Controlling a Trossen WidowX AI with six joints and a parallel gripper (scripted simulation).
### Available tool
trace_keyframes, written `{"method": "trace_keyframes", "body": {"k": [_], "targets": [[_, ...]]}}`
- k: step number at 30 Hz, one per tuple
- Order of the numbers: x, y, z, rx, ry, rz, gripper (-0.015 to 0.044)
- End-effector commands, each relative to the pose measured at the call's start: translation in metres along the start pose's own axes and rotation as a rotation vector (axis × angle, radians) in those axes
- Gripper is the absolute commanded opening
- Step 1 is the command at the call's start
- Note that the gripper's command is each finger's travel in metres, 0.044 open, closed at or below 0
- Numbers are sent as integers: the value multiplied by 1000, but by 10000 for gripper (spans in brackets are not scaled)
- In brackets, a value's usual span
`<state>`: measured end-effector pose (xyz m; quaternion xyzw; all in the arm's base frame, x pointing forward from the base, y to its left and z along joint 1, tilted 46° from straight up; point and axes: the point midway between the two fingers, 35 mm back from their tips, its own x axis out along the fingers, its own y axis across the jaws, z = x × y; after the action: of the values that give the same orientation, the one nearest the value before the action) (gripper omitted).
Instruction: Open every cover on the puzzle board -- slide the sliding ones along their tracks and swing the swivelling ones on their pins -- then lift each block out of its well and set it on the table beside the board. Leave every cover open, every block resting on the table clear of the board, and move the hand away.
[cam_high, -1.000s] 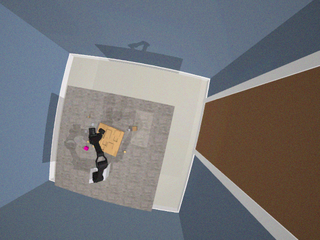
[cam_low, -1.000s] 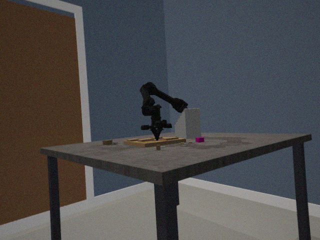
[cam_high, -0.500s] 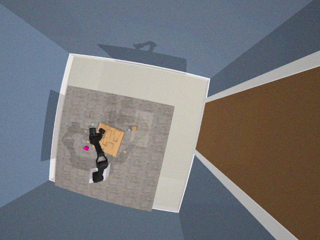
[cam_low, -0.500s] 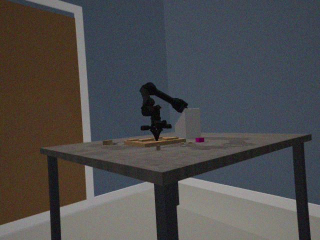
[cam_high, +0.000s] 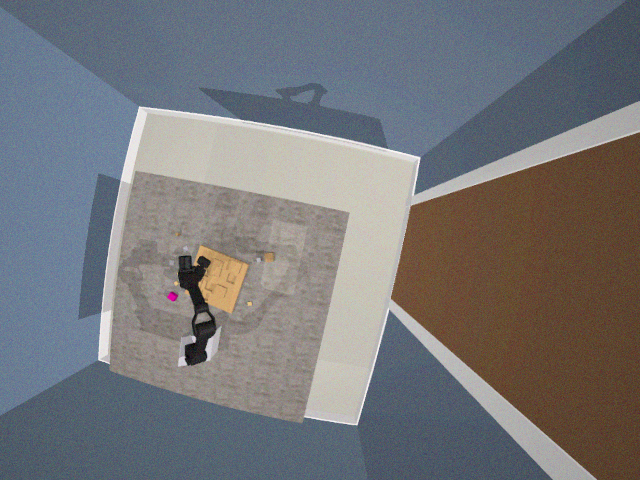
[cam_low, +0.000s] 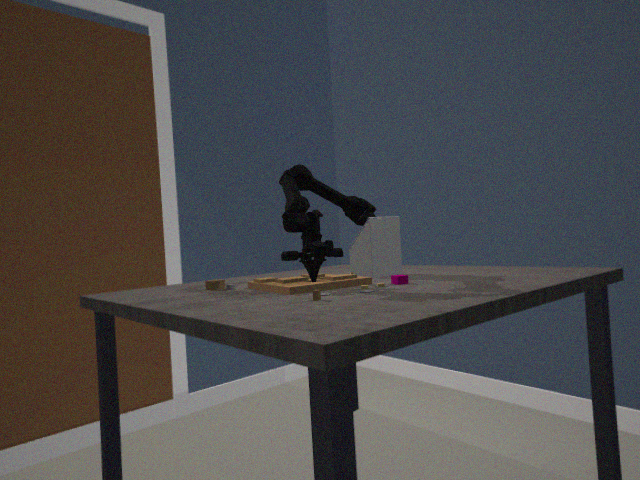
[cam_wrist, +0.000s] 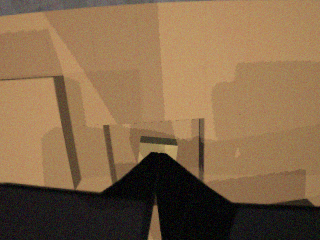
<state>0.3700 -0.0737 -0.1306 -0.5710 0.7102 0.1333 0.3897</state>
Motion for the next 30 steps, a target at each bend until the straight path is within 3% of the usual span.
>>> {"method": "trace_keyframes", "body": {"k": [1,29,30], "targets": [[2,0,-2,-1,5,1,0],[-9,0,0,-1,3,1,0],[-7,0,0,-5,2,0,26]]}}
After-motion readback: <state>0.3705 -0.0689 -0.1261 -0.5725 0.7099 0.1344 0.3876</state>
